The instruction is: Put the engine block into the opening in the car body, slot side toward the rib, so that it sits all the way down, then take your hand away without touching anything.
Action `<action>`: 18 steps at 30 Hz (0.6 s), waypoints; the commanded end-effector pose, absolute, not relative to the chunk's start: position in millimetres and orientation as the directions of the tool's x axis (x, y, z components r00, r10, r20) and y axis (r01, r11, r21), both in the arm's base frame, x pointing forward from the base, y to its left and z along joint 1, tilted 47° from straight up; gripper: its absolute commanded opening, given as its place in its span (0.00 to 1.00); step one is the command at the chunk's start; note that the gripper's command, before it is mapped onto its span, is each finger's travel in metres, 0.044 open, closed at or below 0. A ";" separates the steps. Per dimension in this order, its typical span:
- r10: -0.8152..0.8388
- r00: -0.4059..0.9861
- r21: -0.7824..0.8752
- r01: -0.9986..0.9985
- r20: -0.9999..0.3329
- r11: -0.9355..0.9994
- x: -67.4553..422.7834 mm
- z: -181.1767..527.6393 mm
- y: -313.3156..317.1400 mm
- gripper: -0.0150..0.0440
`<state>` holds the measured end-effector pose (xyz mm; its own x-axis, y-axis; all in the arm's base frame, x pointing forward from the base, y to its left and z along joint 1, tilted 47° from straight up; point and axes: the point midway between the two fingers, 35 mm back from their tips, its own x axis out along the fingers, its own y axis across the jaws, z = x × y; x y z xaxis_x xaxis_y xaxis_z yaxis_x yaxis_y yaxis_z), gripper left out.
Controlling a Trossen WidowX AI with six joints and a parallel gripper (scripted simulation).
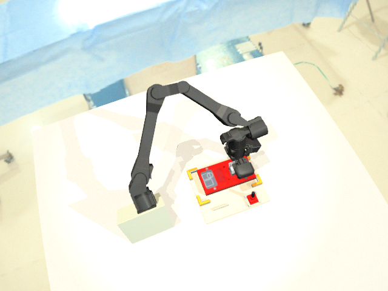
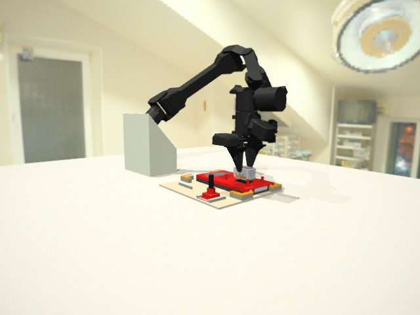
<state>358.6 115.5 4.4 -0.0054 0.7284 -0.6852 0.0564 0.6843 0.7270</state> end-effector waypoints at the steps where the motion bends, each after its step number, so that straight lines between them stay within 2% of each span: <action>1: 0.731 -0.007 0.730 0.063 -0.682 0.681 358.4 3.6 116.5 0.53; 18: 0.732 -0.007 0.730 0.063 -0.682 0.681 358.3 2.3 117.9 0.53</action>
